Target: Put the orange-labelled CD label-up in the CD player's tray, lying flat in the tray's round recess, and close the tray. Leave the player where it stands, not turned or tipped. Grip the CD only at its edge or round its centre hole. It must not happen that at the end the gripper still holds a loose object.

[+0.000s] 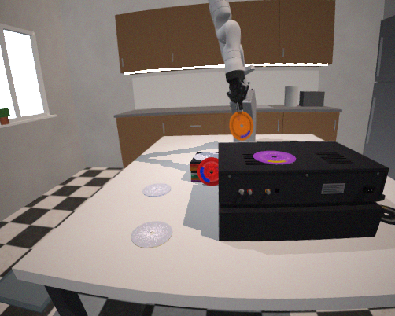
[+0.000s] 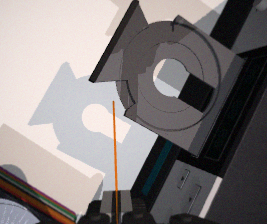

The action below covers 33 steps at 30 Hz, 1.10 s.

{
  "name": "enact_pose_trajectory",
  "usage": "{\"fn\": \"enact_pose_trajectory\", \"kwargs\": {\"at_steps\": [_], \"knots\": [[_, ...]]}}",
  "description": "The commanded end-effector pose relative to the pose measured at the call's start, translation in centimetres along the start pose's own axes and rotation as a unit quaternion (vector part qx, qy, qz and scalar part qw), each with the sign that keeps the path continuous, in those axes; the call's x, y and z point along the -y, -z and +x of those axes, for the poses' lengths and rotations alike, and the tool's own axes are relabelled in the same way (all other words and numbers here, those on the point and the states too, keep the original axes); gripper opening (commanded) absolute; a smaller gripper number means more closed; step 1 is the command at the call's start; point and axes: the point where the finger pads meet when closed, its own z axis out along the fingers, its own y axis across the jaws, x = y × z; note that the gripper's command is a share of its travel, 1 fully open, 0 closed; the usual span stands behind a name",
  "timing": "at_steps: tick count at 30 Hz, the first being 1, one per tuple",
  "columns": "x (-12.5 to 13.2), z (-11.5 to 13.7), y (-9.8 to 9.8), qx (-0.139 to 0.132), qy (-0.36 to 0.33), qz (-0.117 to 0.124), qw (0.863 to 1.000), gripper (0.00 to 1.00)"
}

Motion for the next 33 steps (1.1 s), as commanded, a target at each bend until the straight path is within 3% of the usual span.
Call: {"fn": "enact_pose_trajectory", "kwargs": {"at_steps": [1, 23, 33], "knots": [[-0.7, 0.9, -0.2, 0.007, -0.029, 0.008, 1.0, 0.11], [-3.1, 3.4, -0.8, 0.045, -0.199, 0.007, 0.979, 0.11], [-4.4, 4.7, -1.2, 0.064, -0.286, 0.007, 0.956, 0.11]]}}
